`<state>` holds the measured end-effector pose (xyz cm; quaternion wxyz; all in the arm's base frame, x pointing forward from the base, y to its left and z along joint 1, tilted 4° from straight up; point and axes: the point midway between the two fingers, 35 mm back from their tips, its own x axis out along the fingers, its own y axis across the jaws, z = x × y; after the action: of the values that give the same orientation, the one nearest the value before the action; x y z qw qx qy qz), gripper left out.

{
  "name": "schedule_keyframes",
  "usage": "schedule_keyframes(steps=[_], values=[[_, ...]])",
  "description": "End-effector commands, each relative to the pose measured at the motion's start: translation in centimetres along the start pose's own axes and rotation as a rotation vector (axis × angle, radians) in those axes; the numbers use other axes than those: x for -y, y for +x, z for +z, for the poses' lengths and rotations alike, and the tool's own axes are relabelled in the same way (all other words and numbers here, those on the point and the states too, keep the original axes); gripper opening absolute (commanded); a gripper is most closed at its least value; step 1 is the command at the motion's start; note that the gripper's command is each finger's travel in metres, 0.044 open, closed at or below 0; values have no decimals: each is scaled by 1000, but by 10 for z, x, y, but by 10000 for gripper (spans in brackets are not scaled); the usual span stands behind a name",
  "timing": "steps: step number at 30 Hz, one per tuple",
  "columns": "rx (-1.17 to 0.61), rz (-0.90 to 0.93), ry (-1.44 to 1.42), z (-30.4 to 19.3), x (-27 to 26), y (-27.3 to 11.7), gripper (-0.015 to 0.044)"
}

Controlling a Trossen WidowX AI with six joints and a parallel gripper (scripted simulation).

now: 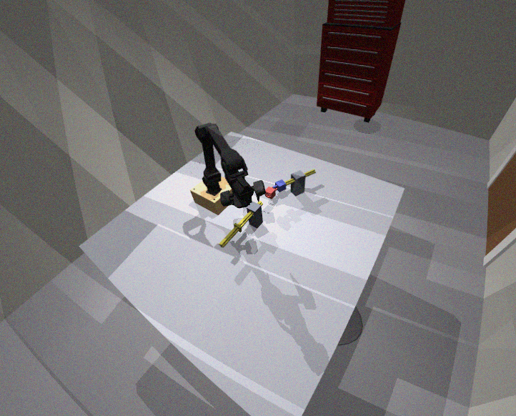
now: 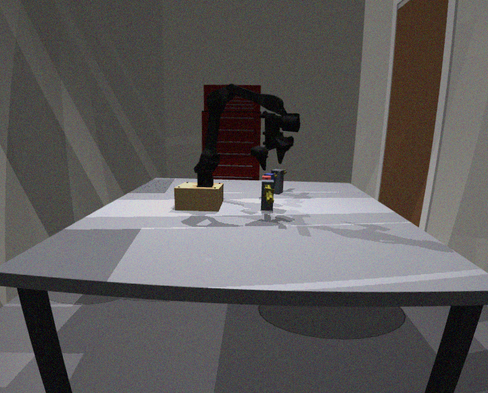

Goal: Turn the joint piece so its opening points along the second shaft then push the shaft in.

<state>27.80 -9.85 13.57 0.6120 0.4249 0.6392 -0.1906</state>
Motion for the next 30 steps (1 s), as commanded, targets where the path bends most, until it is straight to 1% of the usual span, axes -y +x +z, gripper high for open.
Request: schedule_keyframes(steps=[1, 11, 21, 30], values=[[-39, 27, 121, -11, -8, 10, 440], [-143, 65, 435, -38, -29, 29, 440], [-263, 59, 745, -67, -46, 46, 440], [-271, 57, 765, -69, -47, 47, 440]])
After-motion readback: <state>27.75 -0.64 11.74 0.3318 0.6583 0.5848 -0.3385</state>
